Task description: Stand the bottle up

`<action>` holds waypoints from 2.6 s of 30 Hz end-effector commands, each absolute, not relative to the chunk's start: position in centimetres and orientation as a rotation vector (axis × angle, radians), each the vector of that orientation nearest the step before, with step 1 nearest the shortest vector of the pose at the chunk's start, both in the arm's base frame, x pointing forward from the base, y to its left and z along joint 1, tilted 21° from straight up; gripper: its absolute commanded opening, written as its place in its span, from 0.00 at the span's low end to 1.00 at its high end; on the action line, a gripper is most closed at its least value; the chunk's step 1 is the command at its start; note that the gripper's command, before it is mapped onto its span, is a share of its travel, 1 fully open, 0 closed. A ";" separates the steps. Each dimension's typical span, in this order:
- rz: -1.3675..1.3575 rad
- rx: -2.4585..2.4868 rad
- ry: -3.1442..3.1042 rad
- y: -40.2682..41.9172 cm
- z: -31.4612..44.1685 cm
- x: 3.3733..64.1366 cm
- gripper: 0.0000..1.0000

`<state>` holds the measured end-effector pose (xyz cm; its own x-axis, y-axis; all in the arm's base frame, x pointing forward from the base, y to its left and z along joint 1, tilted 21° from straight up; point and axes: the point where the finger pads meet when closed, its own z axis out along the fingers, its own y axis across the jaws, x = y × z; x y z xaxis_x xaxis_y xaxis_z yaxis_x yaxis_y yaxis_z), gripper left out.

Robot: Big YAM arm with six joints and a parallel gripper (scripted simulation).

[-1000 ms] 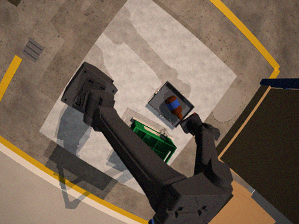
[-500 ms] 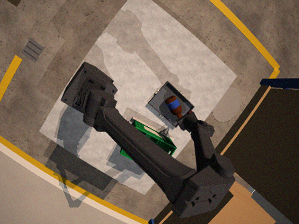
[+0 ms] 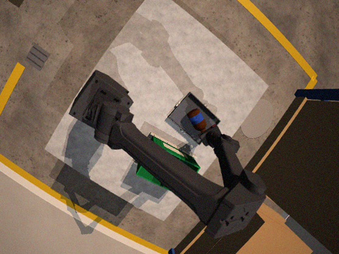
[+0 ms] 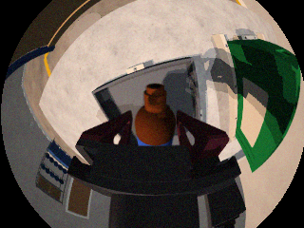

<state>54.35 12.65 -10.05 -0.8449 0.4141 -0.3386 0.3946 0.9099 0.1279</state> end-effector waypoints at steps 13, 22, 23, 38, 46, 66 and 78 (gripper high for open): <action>0.078 0.595 2.701 12.2 -11.2 55.3 0.61; 0.078 0.595 2.701 12.2 -11.2 55.3 0.61; 0.078 0.595 2.701 12.2 -11.2 55.3 0.61; 0.078 0.595 2.701 12.2 -11.2 55.3 0.61; 0.078 0.595 2.701 12.2 -11.2 55.3 0.61; 0.072 0.596 2.710 12.0 -11.6 54.6 0.61; 0.072 0.596 2.710 12.0 -11.6 54.6 0.61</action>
